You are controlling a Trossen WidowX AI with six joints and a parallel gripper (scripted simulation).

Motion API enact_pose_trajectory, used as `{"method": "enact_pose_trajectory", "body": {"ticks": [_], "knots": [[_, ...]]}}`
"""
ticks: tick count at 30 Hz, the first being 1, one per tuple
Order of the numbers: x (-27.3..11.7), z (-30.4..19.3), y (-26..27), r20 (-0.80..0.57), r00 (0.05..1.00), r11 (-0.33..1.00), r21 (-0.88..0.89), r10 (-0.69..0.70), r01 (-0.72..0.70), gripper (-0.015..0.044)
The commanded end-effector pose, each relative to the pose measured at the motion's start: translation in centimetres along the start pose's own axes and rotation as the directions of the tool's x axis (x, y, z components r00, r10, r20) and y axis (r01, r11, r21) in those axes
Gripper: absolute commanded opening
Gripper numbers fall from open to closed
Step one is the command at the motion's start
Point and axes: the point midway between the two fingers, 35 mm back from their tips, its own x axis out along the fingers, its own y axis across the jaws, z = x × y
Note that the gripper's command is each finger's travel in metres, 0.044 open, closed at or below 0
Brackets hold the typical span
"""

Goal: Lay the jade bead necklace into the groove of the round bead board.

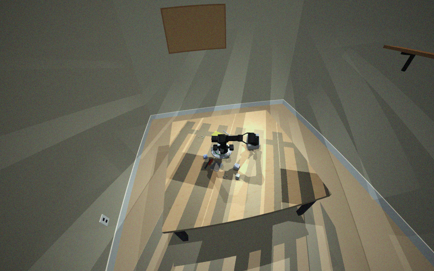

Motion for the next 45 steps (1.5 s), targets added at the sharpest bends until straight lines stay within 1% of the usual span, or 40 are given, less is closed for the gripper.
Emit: {"method": "enact_pose_trajectory", "body": {"ticks": [1,24,34,45], "knots": [[0.0,0.0,0.0,0.000,1.000,1.000,0.000,-0.001,0.001,0.0000],[-0.6,-0.1,0.2,0.004,1.000,1.000,0.008,0.006,-0.006,0.0000],[-0.6,0.5,1.6,0.004,1.000,1.000,0.009,0.007,-0.007,0.0000],[0.2,0.6,1.6,0.005,1.000,1.000,0.009,0.007,-0.007,0.0000]]}}
